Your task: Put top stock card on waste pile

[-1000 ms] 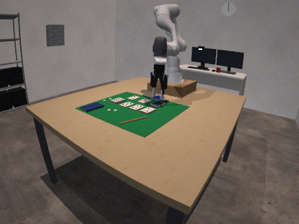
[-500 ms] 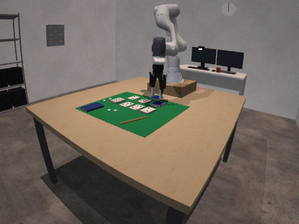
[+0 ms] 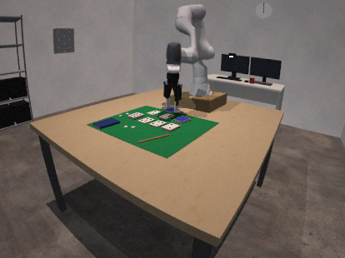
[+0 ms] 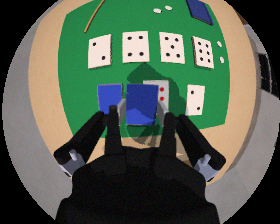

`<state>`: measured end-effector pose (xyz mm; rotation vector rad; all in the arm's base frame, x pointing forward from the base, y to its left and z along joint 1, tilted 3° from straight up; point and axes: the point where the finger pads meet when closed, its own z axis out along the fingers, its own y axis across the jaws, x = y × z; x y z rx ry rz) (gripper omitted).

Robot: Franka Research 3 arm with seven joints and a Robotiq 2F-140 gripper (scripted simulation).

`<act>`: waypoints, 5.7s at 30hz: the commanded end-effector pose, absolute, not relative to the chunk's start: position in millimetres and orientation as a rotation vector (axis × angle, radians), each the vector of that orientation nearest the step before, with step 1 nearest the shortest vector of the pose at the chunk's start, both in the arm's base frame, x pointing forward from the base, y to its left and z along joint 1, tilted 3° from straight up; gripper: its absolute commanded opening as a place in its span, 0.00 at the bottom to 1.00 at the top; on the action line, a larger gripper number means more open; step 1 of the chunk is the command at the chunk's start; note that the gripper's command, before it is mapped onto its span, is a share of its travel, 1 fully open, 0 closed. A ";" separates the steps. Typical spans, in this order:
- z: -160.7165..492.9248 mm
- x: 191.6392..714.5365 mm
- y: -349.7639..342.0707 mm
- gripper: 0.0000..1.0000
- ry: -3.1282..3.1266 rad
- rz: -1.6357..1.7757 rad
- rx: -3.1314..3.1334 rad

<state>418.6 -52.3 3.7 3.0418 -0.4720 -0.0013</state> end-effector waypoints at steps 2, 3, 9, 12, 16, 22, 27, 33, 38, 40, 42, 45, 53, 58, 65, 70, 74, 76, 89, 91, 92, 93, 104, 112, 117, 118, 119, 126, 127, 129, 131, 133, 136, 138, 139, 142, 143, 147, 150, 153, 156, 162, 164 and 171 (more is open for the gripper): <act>5.8 414.7 -71.3 0.43 -0.343 0.004 3.062; 6.0 413.7 -75.2 0.43 -0.340 0.003 3.062; 6.8 410.3 -88.3 0.43 -0.329 0.003 3.063; 6.9 409.9 -89.5 0.43 -0.328 0.003 3.063; 6.9 409.9 -89.5 0.43 -0.328 0.003 3.063; 6.9 409.9 -89.5 0.43 -0.328 0.003 3.063; 6.9 409.9 -89.5 0.43 -0.328 0.003 3.063; 6.9 409.9 -89.5 0.43 -0.328 0.003 3.063; 6.9 409.9 -89.5 0.43 -0.328 0.003 3.063; 6.9 409.9 -89.5 0.43 -0.328 0.003 3.063; 6.9 409.9 -89.5 0.43 -0.328 0.003 3.063; 6.9 409.9 -89.5 0.43 -0.328 0.003 3.063; 6.9 409.9 -89.5 0.43 -0.328 0.003 3.063; 6.9 409.9 -89.5 0.43 -0.328 0.003 3.063; 6.9 409.9 -89.5 0.43 -0.328 0.003 3.063; 6.6 409.9 -89.5 0.43 -0.328 0.003 3.063; 4.8 410.0 -89.6 0.43 -0.328 0.003 3.063; 3.2 410.1 -89.7 0.43 -0.328 0.003 3.063; -13.4 410.7 -90.5 0.43 -0.328 0.003 3.063; -17.1 410.9 -90.7 0.43 -0.328 0.003 3.063; -18.9 410.9 -90.8 0.43 -0.328 0.003 3.063; -20.6 411.0 -90.9 0.43 -0.328 0.003 3.063; -32.4 411.5 -91.5 0.43 -0.328 0.003 3.063; -35.1 411.6 -91.6 0.43 -0.328 0.003 3.063; -35.1 411.6 -91.6 0.43 -0.328 0.003 3.063; -35.1 411.6 -91.6 0.43 -0.328 0.003 3.063; -35.1 411.6 -91.6 0.43 -0.328 0.003 3.063; -35.1 411.6 -91.6 0.43 -0.328 0.003 3.063; -35.1 411.6 -91.6 0.43 -0.328 0.003 3.063; -35.1 411.6 -91.6 0.43 -0.328 0.003 3.063; -35.1 411.6 -91.6 0.43 -0.328 0.003 3.063; -35.1 411.6 -91.6 0.43 -0.328 0.003 3.063; -35.1 411.6 -91.6 0.43 -0.328 0.003 3.063; -35.1 411.6 -91.6 0.43 -0.328 0.003 3.063; -35.1 411.6 -91.6 0.43 -0.328 0.003 3.063; -35.1 411.6 -91.6 0.43 -0.328 0.003 3.063; -35.1 411.6 -91.6 0.43 -0.328 0.003 3.063; -35.3 411.8 -91.6 0.43 -0.328 0.003 3.063; -35.4 412.0 -91.6 0.43 -0.328 0.003 3.063; -35.8 412.6 -91.6 0.43 -0.328 0.003 3.063; -35.9 412.9 -91.6 0.43 -0.328 0.003 3.063; -36.0 412.9 -91.6 0.43 -0.328 0.003 3.063; -36.0 412.9 -91.6 0.43 -0.328 0.003 3.063; -36.0 412.9 -91.6 0.43 -0.328 0.003 3.063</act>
